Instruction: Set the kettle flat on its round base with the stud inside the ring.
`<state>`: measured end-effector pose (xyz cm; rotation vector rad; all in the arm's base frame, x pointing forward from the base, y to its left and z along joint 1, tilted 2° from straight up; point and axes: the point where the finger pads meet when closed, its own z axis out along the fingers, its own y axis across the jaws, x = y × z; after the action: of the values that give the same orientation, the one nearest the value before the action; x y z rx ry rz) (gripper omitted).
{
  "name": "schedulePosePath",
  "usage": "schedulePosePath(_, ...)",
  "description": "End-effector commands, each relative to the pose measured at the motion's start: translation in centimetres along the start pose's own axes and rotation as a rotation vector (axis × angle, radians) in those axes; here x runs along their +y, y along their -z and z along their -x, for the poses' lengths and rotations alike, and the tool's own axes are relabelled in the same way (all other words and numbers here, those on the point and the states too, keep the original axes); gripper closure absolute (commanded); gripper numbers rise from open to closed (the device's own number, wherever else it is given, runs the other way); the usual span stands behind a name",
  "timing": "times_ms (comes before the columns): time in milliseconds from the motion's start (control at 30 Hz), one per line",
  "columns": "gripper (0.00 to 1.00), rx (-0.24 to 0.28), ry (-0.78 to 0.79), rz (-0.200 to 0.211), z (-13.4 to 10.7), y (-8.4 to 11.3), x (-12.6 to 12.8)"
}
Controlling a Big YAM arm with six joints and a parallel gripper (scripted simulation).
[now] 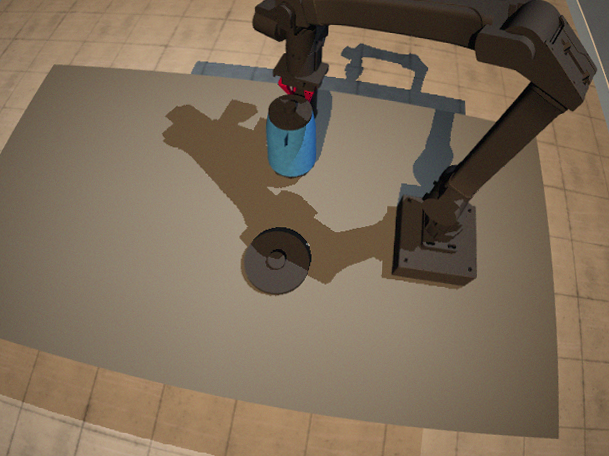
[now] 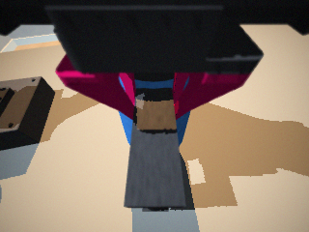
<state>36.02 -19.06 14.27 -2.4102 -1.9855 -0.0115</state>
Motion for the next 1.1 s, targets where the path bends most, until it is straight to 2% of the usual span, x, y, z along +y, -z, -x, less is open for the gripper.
schedulePosePath(0,1.00,-0.027,0.003,0.103,-0.1,4.7,2.4)
schedulePosePath(233,1.00,-0.026,0.003,0.103,-1.0,4.6,2.2)
schedulePosePath(333,1.00,-0.011,0.002,0.046,-2.0,2.4,0.1)
schedulePosePath(400,1.00,-0.011,0.002,0.047,-2.4,2.3,0.0)
schedulePosePath(467,1.00,-0.021,0.003,0.088,-2.6,3.9,1.3)
schedulePosePath(533,1.00,-0.014,0.002,0.057,-3.3,2.3,0.1)
schedulePosePath(600,1.00,-0.014,0.002,0.057,-3.3,2.3,0.1)
schedulePosePath(633,1.00,-0.026,0.003,0.114,-3.1,4.6,1.9)
schedulePosePath(667,1.00,-0.025,0.003,0.108,-3.4,4.3,1.6)
schedulePosePath(733,1.00,-0.015,0.002,0.058,-4.3,2.3,-0.2)
schedulePosePath(767,1.00,-0.014,0.002,0.055,-4.6,2.3,-0.3)
schedulePosePath(800,1.00,-0.014,0.002,0.056,-4.9,2.3,-0.4)
schedulePosePath(833,1.00,-0.019,0.003,0.087,-5.0,3.5,0.6)
schedulePosePath(867,1.00,-0.021,0.003,0.097,-5.3,3.8,0.8)
schedulePosePath(933,1.00,-0.014,0.002,0.056,-6.1,2.2,-0.7)
schedulePosePath(1000,1.00,-0.013,0.002,0.056,-6.7,2.2,-0.8)
schedulePosePath(1033,1.00,-0.014,0.002,0.065,-7.0,2.5,-0.6)
schedulePosePath(1067,1.00,-0.018,0.003,0.100,-7.2,3.9,0.4)
